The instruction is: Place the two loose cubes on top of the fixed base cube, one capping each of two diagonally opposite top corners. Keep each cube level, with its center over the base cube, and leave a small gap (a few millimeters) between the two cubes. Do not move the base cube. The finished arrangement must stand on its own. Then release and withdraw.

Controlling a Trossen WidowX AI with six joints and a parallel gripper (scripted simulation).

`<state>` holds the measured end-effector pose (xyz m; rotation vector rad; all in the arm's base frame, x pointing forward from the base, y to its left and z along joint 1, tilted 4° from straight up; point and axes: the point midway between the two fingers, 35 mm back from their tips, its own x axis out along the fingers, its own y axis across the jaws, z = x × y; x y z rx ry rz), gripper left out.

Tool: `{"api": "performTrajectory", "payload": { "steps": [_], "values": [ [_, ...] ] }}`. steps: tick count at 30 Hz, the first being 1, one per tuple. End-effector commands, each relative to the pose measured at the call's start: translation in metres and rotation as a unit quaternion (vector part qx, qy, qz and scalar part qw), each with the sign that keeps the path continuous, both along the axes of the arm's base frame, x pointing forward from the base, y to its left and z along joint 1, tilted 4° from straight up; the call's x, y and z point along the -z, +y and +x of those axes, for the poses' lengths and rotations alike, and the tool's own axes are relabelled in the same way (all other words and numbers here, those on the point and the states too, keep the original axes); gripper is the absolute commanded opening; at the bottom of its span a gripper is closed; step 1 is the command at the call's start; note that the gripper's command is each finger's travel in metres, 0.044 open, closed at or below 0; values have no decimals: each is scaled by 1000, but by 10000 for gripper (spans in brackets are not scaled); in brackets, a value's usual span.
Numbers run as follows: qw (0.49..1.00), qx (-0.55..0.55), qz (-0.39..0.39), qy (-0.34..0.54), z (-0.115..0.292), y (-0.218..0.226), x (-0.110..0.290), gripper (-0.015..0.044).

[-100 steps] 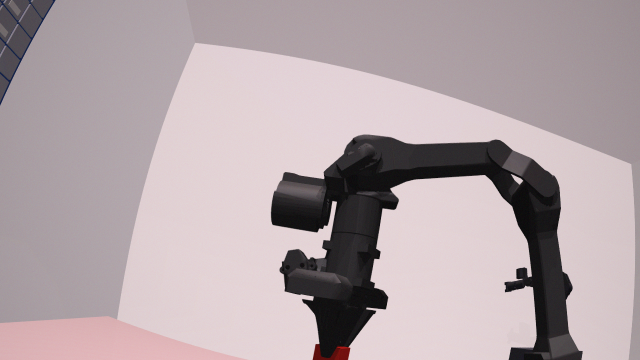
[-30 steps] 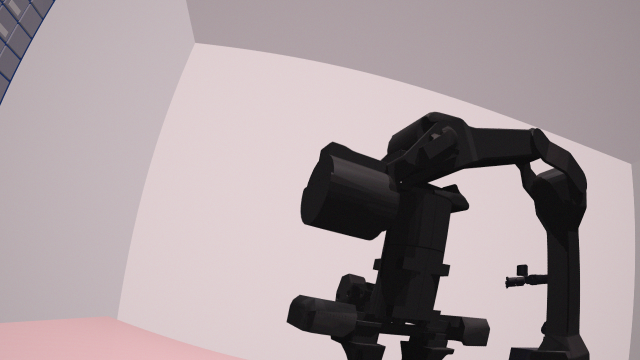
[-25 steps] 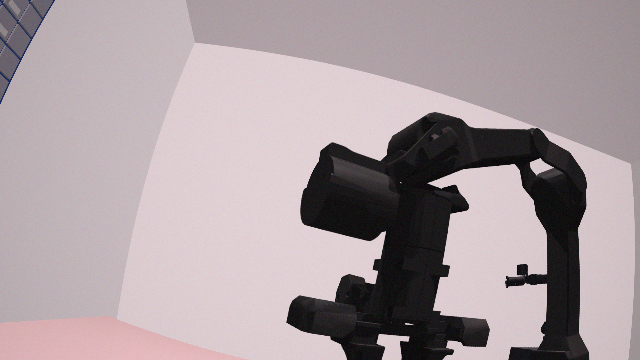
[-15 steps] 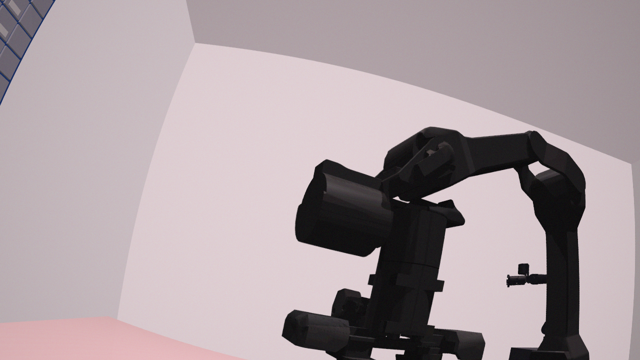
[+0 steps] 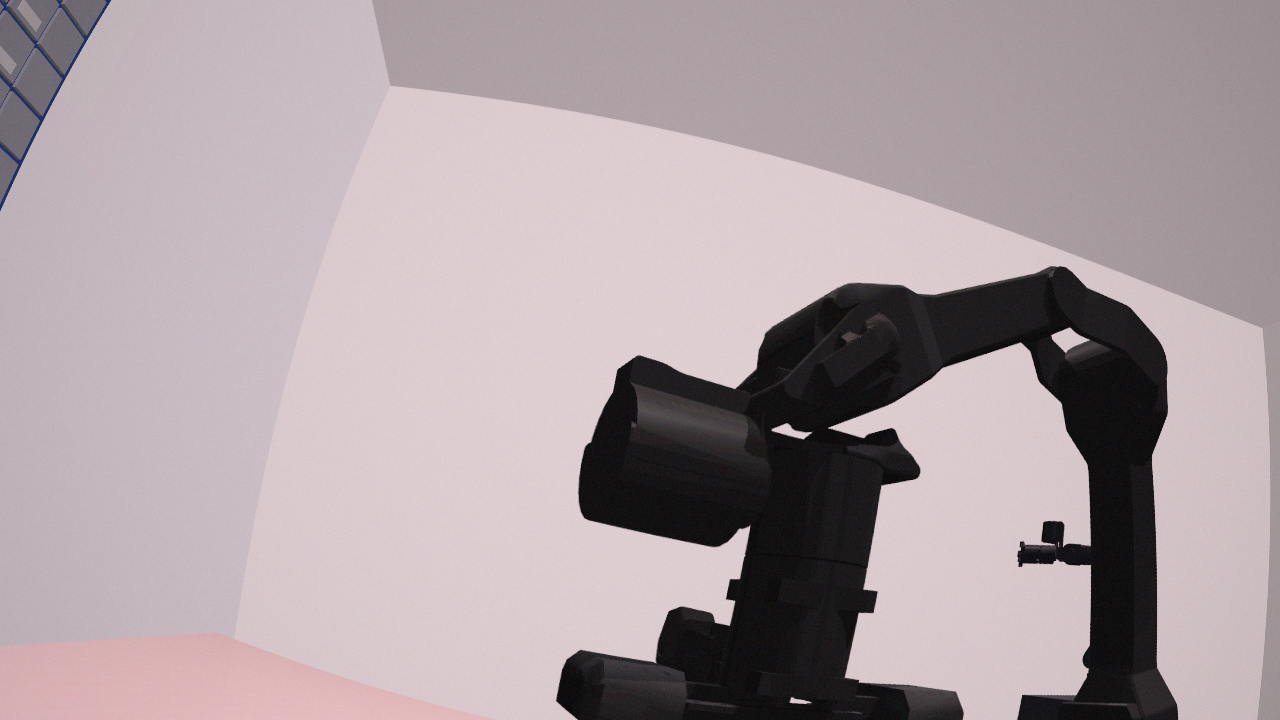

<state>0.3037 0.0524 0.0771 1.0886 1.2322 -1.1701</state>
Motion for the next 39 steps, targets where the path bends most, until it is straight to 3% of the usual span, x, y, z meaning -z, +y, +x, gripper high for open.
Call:
{"api": "performTrajectory", "payload": {
  "steps": [1, 14, 18, 39],
  "values": [
    [1000, 3, 2, 1, 0, 1, 2, 105],
    [1000, 3, 2, 1, 0, 1, 2, 105],
    [1000, 3, 2, 1, 0, 1, 2, 205],
    [1000, 0, 0, 0, 0, 1, -23, 205]
  ]
}}
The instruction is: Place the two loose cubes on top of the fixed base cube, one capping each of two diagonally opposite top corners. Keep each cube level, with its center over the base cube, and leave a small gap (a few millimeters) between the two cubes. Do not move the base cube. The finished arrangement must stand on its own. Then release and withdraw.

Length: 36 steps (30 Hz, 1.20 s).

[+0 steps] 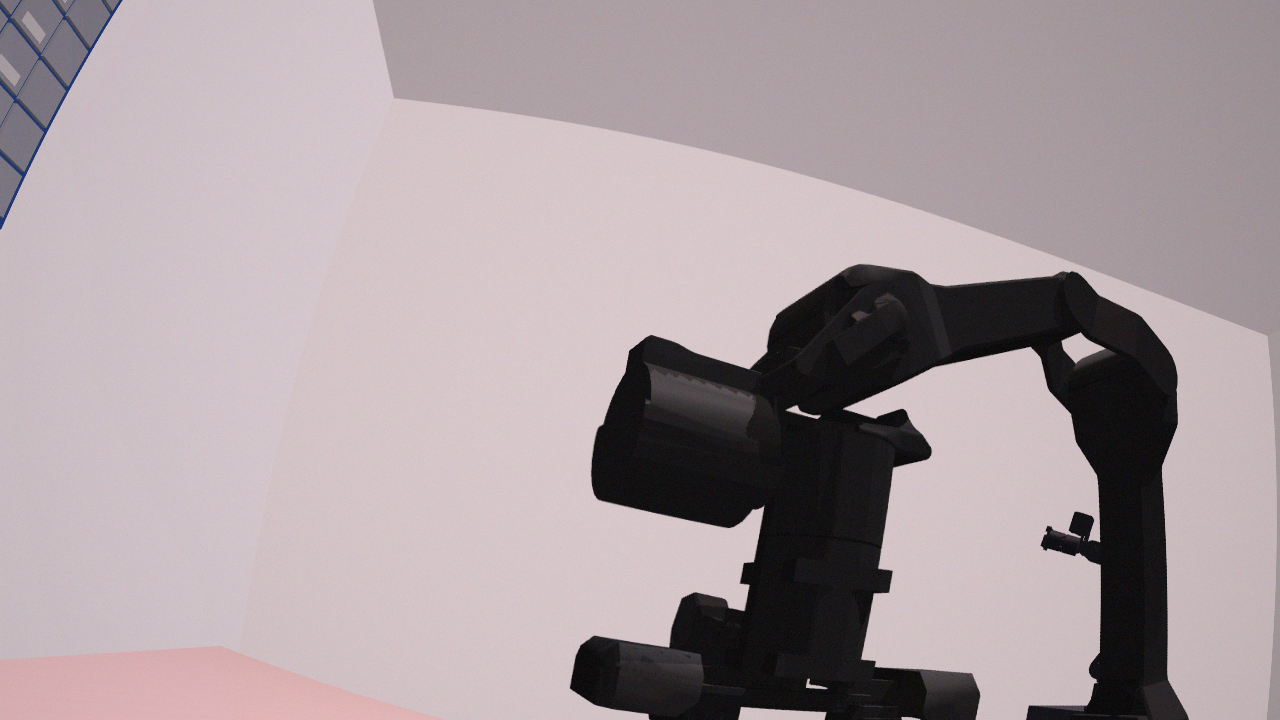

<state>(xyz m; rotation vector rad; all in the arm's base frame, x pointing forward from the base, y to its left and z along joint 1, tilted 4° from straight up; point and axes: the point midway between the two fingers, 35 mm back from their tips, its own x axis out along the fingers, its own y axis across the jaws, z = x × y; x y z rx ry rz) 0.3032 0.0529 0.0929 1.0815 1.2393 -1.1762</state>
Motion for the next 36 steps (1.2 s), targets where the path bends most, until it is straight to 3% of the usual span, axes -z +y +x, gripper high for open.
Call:
{"api": "performTrajectory", "payload": {
  "steps": [1, 34, 36],
  "values": [
    [1000, 1, 1, -5, 1, 0, -8, 205],
    [1000, 1, 1, -5, 2, 2, -46, 205],
    [1000, -1, 1, -3, 1, 2, -47, 258]
  ]
}}
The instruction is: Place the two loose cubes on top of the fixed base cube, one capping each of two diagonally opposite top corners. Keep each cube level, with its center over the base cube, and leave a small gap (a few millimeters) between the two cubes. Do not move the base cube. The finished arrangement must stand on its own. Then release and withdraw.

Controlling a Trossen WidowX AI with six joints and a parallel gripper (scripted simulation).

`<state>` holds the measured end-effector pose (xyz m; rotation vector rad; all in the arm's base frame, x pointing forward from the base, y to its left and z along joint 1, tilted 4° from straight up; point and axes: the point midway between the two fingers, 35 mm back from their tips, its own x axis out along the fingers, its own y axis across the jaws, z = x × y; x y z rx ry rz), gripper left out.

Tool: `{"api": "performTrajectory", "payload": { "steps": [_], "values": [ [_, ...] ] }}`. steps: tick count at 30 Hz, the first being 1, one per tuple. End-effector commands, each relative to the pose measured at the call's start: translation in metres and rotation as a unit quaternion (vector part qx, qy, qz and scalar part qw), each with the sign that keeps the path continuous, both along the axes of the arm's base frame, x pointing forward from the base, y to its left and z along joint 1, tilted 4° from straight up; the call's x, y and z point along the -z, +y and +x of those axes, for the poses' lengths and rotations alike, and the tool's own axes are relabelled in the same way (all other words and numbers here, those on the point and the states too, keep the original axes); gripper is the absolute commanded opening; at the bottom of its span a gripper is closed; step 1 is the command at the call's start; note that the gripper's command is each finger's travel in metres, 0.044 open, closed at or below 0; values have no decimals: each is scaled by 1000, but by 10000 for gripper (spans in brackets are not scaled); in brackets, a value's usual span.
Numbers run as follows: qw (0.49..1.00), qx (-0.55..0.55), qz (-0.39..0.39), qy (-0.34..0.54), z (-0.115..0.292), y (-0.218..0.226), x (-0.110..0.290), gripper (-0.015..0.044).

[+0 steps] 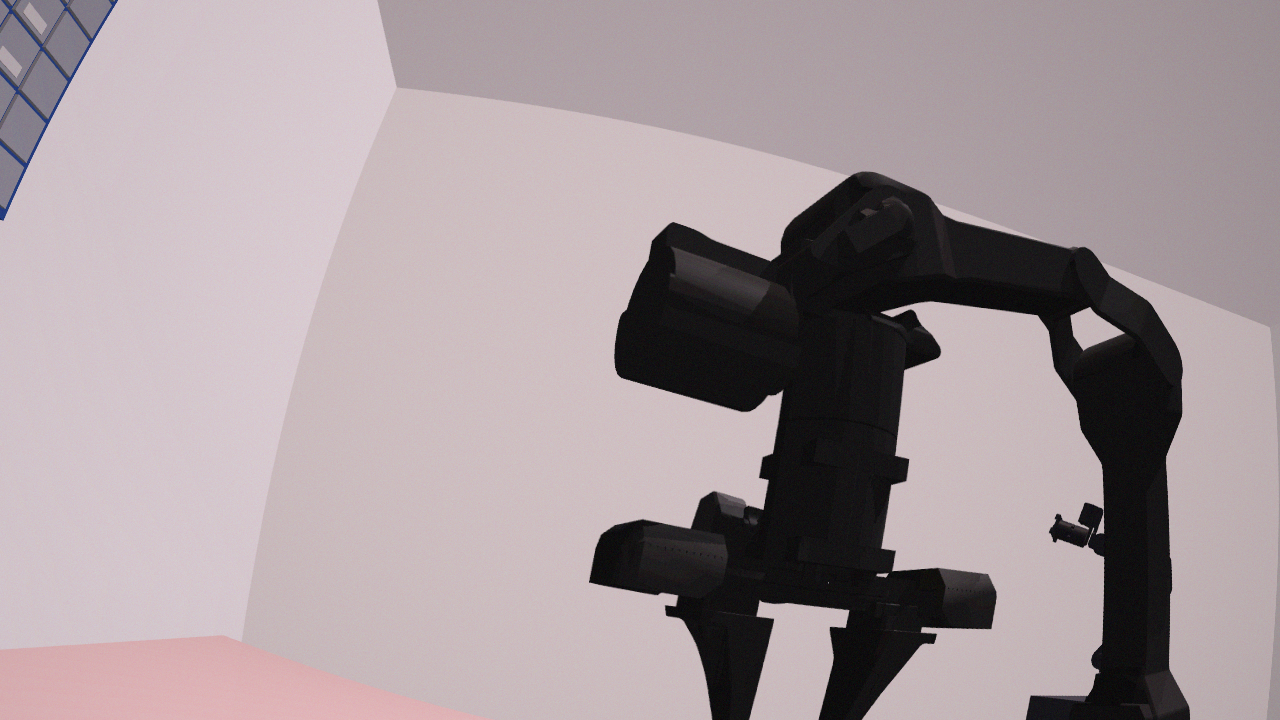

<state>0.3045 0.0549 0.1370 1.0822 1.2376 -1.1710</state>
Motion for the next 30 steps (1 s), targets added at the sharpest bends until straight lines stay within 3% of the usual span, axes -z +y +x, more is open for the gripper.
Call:
{"api": "performTrajectory", "payload": {
  "steps": [1, 6, 12, 30],
  "values": [
    [1000, 0, 0, 0, 0, 0, -3, 284],
    [1000, 0, 3, 0, -10, 55, 0, 400],
    [1000, 0, 5, 2, -44, 135, 1, 400],
    [1000, 0, 5, 2, -45, 137, 1, 400]
  ]
}}
